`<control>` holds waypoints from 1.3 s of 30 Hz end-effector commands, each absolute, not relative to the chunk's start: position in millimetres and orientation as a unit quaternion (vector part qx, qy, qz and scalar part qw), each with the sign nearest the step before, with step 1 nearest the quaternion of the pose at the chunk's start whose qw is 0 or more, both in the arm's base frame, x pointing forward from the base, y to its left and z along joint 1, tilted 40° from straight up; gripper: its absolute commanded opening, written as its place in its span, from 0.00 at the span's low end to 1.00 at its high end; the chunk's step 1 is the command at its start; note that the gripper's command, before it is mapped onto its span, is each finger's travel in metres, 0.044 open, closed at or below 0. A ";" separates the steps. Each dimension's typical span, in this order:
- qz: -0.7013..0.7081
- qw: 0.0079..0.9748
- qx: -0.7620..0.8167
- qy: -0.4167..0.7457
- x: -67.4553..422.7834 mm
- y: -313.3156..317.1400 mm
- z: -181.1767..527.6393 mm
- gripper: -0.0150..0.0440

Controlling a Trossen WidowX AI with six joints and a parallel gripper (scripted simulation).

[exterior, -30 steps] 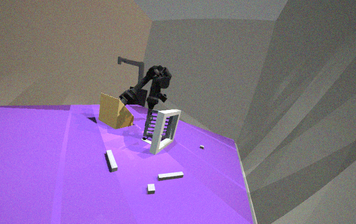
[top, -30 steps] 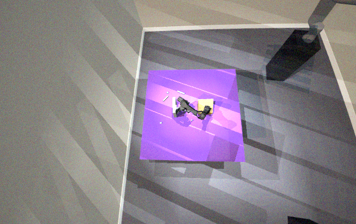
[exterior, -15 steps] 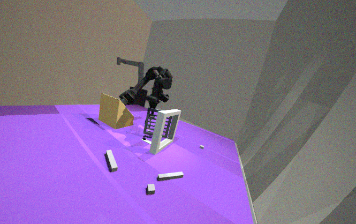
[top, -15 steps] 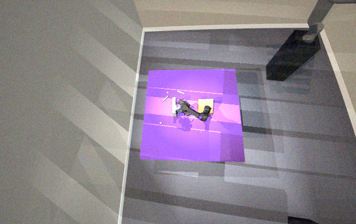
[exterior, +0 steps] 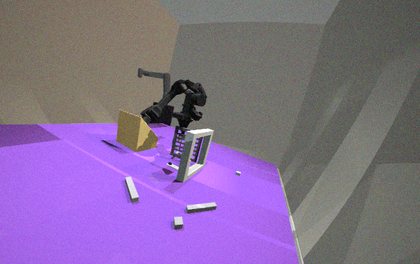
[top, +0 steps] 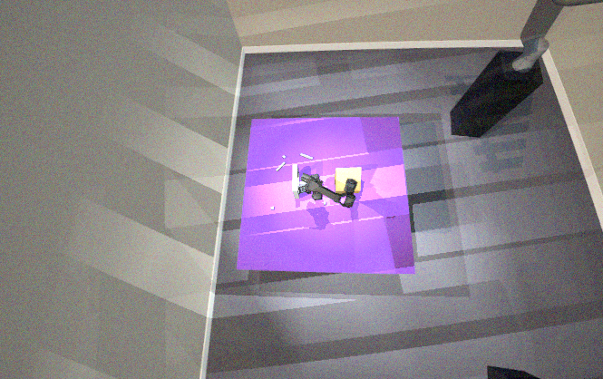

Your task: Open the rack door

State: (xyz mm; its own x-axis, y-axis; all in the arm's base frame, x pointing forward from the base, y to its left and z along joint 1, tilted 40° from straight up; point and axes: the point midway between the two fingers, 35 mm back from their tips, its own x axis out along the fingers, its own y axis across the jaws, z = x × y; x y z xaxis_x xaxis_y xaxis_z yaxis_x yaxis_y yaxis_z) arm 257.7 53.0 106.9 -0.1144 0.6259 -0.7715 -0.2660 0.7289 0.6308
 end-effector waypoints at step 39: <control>0.244 0.625 0.232 0.704 261.2 83.3 132.2 0.72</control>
State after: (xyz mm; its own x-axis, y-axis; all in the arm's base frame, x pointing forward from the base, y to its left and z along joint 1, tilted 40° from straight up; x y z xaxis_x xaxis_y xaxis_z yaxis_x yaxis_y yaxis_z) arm 260.9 82.8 131.3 -0.1119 0.6298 -0.7687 0.0169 0.7746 0.6322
